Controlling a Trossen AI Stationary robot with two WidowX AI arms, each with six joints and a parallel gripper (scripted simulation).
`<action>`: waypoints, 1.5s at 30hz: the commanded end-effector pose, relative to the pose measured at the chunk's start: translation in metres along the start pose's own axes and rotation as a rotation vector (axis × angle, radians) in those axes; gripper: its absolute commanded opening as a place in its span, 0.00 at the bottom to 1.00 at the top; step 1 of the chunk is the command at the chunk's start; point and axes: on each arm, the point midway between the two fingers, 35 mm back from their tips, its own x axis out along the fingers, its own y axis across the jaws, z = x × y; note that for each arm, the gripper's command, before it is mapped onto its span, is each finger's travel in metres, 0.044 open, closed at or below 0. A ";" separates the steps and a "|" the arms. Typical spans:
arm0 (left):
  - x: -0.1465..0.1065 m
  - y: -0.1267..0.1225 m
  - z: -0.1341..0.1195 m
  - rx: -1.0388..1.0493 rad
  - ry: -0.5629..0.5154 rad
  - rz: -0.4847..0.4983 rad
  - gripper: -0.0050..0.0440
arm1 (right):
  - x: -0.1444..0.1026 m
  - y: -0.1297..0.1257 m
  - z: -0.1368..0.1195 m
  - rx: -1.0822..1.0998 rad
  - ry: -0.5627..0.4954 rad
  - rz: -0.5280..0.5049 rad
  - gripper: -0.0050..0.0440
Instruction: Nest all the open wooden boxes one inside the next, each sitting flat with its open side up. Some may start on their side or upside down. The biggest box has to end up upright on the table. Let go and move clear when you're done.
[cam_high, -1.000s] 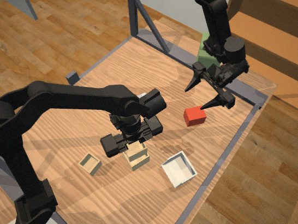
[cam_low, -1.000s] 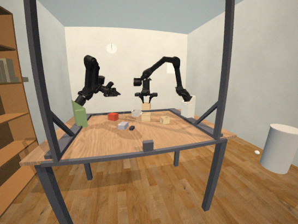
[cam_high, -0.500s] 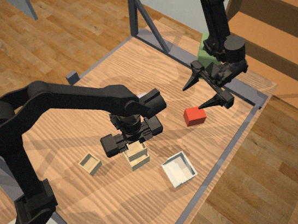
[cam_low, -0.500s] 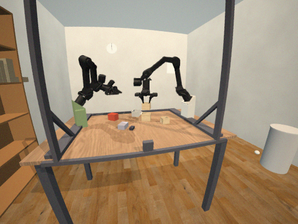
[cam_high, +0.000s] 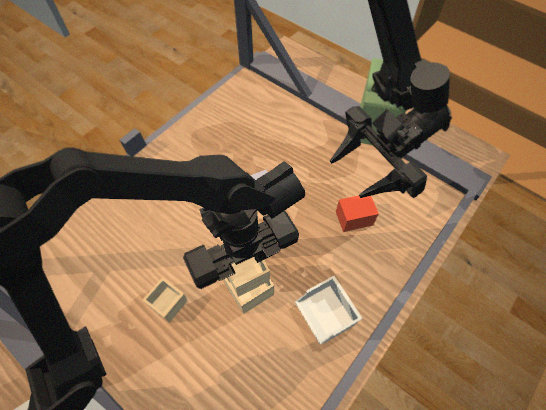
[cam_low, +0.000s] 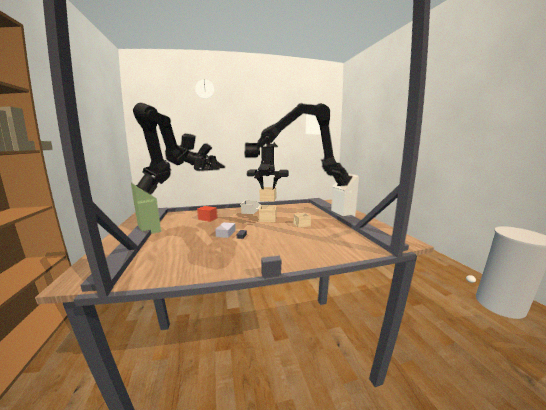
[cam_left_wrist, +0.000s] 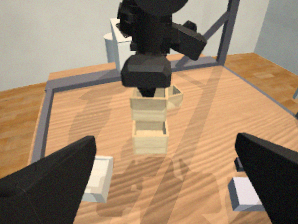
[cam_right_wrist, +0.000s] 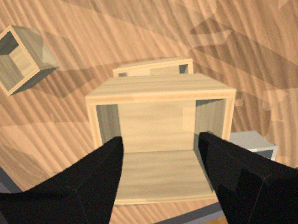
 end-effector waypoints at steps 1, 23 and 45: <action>0.002 0.001 0.010 0.026 -0.004 0.003 0.92 | -0.007 -0.005 0.003 -0.005 0.000 -0.025 0.70; 0.001 0.000 0.005 0.008 0.003 0.003 0.92 | -0.009 -0.007 0.004 -0.616 0.009 -0.030 0.70; 0.001 0.000 0.005 0.008 0.003 0.003 0.92 | -0.007 -0.005 0.003 -1.275 0.016 -0.021 0.70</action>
